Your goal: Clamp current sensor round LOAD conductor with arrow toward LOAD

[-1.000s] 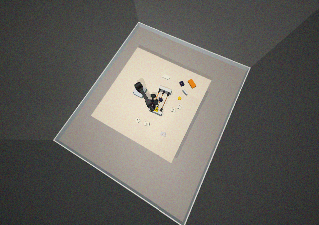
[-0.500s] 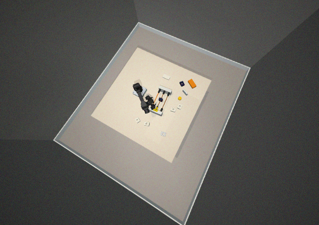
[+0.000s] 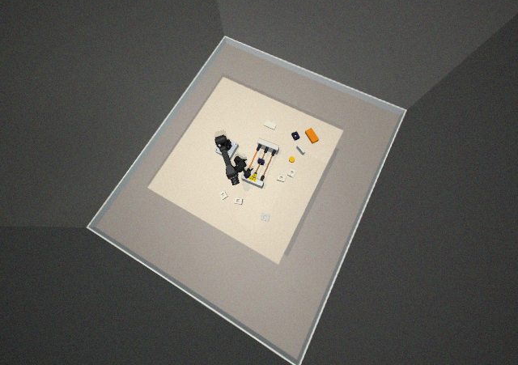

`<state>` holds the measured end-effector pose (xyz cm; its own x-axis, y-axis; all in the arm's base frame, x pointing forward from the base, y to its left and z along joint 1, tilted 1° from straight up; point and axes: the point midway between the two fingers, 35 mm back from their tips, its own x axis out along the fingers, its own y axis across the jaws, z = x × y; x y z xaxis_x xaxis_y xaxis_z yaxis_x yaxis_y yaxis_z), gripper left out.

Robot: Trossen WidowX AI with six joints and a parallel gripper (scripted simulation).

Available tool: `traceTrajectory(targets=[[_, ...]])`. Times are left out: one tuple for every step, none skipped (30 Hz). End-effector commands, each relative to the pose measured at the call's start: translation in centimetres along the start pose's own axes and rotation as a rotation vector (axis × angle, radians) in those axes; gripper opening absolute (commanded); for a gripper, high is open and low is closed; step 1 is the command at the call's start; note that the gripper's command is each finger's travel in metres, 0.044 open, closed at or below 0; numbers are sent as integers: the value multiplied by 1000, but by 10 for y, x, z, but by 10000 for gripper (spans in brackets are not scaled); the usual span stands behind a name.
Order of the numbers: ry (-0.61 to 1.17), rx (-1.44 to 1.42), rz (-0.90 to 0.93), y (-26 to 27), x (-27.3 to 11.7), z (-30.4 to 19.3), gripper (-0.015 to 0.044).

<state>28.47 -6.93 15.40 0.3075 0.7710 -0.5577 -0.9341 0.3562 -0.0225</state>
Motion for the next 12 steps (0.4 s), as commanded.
traceTrajectory(targets=[[4,2,1,0,0,0,440],[4,2,1,0,0,0,440],[4,2,1,0,0,0,440],[4,2,1,0,0,0,440],[4,2,1,0,0,0,440],[4,2,1,0,0,0,440],[8,15,5,0,1,0,440],[21,52,16,0,3,0,440],[44,114,34,1,6,1,440],[73,190,53,2,10,2,440],[105,265,68,2,14,3,440],[40,122,29,1,4,-1,440]])
